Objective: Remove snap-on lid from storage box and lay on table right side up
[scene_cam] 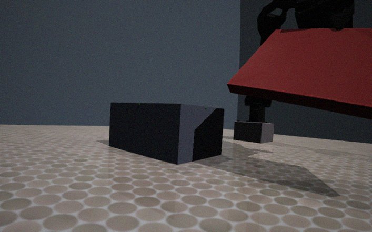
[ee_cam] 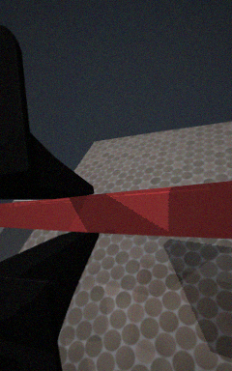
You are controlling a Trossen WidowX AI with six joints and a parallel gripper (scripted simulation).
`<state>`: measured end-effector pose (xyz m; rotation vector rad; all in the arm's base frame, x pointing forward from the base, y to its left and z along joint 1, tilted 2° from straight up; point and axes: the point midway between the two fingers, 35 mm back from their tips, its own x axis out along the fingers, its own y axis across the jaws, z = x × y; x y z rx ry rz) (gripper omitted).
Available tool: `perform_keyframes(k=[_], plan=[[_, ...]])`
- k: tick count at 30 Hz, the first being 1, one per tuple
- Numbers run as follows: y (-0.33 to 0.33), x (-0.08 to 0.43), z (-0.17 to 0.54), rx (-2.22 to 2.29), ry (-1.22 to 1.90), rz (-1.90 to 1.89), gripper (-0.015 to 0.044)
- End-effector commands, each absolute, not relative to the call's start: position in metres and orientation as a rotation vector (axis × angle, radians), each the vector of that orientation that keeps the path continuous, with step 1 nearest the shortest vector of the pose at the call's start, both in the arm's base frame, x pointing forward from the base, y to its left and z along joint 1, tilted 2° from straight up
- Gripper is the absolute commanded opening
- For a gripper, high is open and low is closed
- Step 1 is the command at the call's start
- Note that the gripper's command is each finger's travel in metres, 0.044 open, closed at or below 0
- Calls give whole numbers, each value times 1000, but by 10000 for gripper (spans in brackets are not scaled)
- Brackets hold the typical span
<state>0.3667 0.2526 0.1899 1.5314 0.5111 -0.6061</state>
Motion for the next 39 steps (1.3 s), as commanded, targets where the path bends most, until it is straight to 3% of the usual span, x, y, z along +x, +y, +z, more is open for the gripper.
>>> perform_keyframes(k=[1,39], plan=[[252,368,190,1536,496,-607,0],[249,367,156,1536,496,-607,0]])
